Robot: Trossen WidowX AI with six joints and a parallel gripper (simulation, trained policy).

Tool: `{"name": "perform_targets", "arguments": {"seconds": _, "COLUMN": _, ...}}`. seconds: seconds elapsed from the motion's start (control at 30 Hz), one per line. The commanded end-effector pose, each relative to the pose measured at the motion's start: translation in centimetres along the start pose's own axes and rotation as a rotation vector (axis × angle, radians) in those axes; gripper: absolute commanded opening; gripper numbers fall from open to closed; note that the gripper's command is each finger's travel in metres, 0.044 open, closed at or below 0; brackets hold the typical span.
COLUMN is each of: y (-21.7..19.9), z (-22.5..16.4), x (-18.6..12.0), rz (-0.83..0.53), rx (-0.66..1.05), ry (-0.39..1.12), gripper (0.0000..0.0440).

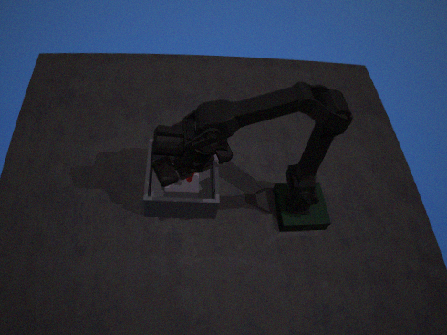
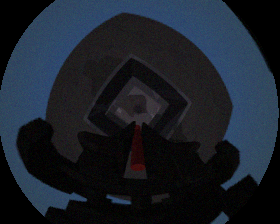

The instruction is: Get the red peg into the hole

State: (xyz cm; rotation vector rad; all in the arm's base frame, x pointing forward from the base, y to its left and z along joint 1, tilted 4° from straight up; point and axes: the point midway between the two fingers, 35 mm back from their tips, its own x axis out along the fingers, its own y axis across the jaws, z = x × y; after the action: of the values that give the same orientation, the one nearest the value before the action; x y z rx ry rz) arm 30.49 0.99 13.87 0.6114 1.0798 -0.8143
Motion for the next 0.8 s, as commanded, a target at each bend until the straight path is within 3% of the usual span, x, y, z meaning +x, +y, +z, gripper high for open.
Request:
{"name": "perform_targets", "arguments": {"seconds": 0.0, "y": 0.3, "z": 1.1, "x": 0.7, "rz": 0.007, "rx": -0.010, "ry": 0.006, "gripper": 0.0000}}
{"name": "perform_targets", "arguments": {"seconds": 0.43, "y": 0.3, "z": 2.8, "x": 4.8, "rz": 0.008, "rx": -0.104, "ry": 0.074, "gripper": 0.0003}}
{"name": "perform_targets", "arguments": {"seconds": 0.5, "y": 0.3, "z": 2.7, "x": 5.5, "rz": 0.006, "rx": -0.121, "ry": 0.091, "gripper": 0.0025}}
{"name": "perform_targets", "arguments": {"seconds": 0.67, "y": 0.3, "z": 2.6, "x": 6.8, "rz": -0.002, "rx": -0.135, "ry": 0.135, "gripper": 0.0142}}
{"name": "perform_targets", "arguments": {"seconds": 0.77, "y": 0.4, "z": 3.2, "x": 6.8, "rz": 0.006, "rx": -0.168, "ry": 0.136, "gripper": 0.0149}}
